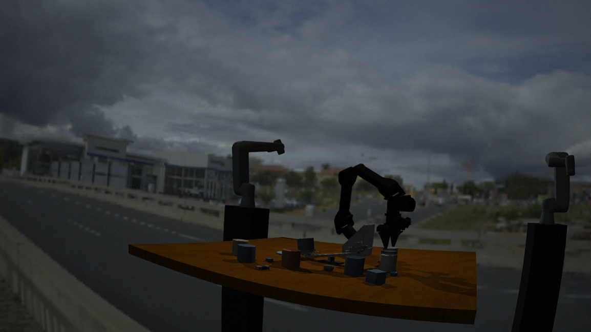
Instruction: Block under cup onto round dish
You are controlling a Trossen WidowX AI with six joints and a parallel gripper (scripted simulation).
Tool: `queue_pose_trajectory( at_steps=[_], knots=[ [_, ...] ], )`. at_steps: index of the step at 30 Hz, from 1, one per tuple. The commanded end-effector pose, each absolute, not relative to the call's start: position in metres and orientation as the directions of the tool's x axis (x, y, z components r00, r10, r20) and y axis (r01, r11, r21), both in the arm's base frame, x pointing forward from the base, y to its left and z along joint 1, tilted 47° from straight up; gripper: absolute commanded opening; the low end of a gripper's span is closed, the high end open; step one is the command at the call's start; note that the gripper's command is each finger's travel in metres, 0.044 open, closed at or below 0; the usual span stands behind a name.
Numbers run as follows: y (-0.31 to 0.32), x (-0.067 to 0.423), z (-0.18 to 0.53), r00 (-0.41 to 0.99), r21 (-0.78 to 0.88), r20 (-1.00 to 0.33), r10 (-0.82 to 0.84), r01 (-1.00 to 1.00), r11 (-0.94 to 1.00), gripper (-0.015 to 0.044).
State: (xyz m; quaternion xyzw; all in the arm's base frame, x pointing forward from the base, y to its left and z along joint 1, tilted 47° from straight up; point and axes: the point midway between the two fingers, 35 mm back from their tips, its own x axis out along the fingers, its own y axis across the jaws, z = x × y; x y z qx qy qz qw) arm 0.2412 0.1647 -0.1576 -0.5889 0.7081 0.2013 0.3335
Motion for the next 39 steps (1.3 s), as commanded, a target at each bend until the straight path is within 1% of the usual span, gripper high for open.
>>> queue_pose_trajectory(
  at_steps=[1, 3, 12, 22, 31, 39],
  knots=[
    [0.166, 0.248, -0.149, -0.110, -0.115, -0.747, -0.656, -0.950, 0.290, 0.0309],
    [0.165, 0.251, -0.146, -0.112, -0.150, -0.751, -0.651, -0.931, 0.333, 0.0260],
    [0.161, 0.260, -0.136, -0.107, -0.333, -0.747, -0.657, -0.794, 0.508, 0.0260],
    [0.156, 0.271, -0.123, -0.101, -0.518, -0.741, -0.664, -0.543, 0.661, 0.0260],
    [0.151, 0.280, -0.111, -0.097, -0.632, -0.735, -0.671, -0.260, 0.730, 0.0260],
    [0.146, 0.288, -0.100, -0.093, -0.681, -0.730, -0.678, 0.014, 0.732, 0.0260]
  ],
)
